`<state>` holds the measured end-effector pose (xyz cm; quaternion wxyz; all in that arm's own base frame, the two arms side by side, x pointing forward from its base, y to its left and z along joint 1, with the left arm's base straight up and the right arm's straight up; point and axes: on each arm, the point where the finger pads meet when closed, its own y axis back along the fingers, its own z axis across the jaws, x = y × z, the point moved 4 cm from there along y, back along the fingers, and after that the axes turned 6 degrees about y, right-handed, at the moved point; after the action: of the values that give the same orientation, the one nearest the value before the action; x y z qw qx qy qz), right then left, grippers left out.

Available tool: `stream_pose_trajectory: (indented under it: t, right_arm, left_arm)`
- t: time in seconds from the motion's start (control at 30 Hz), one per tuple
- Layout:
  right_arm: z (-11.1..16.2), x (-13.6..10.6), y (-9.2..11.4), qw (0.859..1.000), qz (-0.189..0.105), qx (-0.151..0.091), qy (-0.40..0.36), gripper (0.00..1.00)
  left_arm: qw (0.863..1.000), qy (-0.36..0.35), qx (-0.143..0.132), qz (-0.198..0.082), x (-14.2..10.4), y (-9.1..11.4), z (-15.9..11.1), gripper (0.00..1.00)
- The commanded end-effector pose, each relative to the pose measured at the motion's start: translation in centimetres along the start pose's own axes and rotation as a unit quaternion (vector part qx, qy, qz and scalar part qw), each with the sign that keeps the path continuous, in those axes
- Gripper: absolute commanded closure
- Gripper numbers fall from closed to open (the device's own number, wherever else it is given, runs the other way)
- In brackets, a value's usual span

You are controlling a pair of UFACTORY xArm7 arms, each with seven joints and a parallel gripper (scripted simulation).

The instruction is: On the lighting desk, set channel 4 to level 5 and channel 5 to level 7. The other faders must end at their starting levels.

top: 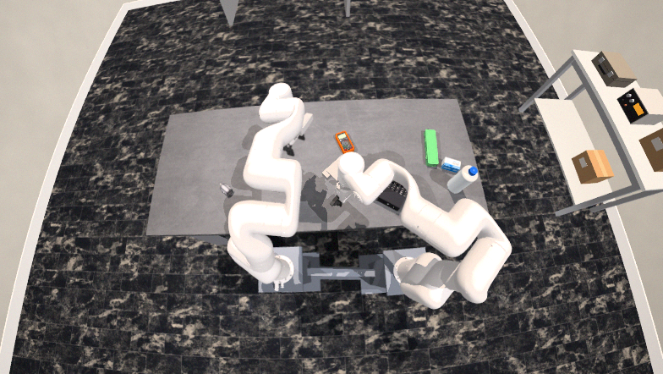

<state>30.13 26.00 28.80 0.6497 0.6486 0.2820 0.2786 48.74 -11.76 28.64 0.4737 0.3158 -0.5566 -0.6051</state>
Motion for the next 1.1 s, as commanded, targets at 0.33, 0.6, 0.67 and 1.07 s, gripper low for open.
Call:
stream_pose_trajectory:
  t: [0.33, 0.6, 0.67, 1.07]
  right_arm:
    - [8.3, -1.6, 0.2, 0.994, 0.003, 0.000, -0.105, 0.00]
    - [11.7, -2.8, 0.2, 0.989, 0.003, 0.000, -0.151, 0.00]
    - [12.6, -3.2, 0.2, 0.987, 0.003, 0.000, -0.162, 0.00]
    - [17.0, -5.6, 0.2, 0.975, 0.003, 0.000, -0.224, 0.00]
  left_arm:
    - [0.996, -0.084, -0.005, -0.040, 5.7, -1.4, -2.8, 0.00]
    - [0.990, -0.131, -0.006, -0.059, 9.2, -2.4, -4.0, 0.00]
    - [0.988, -0.143, -0.006, -0.063, 10.1, -2.7, -4.2, 0.00]
    - [0.979, -0.190, -0.006, -0.078, 13.7, -3.7, -5.1, 0.00]
